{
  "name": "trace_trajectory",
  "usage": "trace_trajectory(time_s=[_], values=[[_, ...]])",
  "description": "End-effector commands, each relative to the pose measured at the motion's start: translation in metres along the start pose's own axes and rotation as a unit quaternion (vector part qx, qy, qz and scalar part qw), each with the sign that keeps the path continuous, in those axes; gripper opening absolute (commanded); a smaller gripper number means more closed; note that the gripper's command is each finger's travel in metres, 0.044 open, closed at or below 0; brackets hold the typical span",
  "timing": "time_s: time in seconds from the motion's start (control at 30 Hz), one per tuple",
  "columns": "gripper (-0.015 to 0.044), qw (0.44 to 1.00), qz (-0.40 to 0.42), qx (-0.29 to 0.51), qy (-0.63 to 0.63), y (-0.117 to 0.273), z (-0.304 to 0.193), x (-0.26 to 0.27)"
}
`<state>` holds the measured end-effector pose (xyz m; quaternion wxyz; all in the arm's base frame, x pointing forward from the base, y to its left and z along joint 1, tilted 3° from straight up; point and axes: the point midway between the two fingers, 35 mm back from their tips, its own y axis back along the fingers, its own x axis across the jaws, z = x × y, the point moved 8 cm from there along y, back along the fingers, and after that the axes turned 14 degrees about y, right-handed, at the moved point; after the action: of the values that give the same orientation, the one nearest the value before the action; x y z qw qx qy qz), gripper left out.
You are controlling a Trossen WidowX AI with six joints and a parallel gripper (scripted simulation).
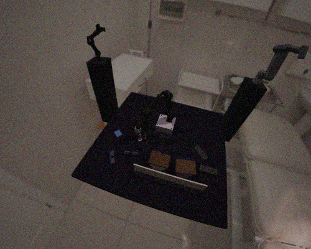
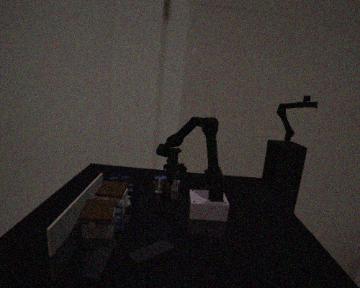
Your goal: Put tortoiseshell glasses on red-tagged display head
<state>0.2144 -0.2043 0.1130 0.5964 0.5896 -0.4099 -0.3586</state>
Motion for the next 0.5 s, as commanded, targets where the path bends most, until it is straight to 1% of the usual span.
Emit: trace_trajectory(time_s=[0.0,0.47], values=[[0.0,1.0,0.001,0.003,-0.002,-0.0021,0.0004,-0.0011],[0.0,1.0,0.001,0.002,-0.002,-0.0023,0.0073,-0.0081]])
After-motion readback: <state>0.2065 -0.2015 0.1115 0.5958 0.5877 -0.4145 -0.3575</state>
